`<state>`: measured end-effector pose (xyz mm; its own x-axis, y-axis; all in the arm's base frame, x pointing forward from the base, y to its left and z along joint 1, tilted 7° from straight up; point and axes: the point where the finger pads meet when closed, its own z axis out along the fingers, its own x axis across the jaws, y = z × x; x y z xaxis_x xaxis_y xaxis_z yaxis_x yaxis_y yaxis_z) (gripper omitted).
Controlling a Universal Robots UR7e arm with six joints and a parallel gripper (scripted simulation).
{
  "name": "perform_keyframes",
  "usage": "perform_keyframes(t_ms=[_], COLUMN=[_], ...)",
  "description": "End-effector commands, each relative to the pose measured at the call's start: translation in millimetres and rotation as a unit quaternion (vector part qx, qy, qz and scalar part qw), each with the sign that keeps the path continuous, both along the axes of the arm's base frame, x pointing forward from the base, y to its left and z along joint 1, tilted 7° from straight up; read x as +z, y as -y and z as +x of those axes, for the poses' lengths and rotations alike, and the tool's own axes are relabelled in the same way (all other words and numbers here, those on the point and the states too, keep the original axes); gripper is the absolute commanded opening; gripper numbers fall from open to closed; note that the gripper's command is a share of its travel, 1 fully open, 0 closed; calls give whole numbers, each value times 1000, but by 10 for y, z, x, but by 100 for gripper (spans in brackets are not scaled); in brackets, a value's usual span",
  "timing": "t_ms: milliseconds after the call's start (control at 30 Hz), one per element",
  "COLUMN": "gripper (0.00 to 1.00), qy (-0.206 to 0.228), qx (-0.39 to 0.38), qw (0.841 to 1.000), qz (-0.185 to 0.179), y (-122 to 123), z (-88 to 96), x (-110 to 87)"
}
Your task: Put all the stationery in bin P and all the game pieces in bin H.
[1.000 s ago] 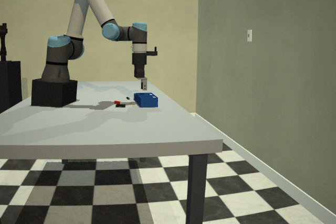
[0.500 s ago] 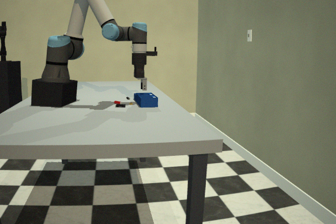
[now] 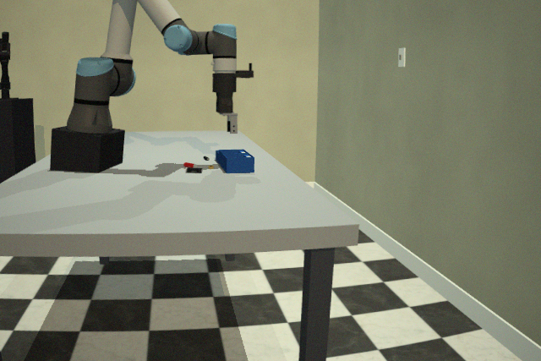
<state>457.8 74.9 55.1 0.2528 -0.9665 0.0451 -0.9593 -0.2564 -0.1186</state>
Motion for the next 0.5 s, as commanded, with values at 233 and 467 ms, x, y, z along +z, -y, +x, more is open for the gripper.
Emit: perform_keyframes(t_ms=[233, 467], gripper=[100, 100], qy=[-3, -3], qx=[-1, -1], qw=[1000, 1000], qz=[1, 1], y=[8, 4], z=[-56, -90], x=[430, 709])
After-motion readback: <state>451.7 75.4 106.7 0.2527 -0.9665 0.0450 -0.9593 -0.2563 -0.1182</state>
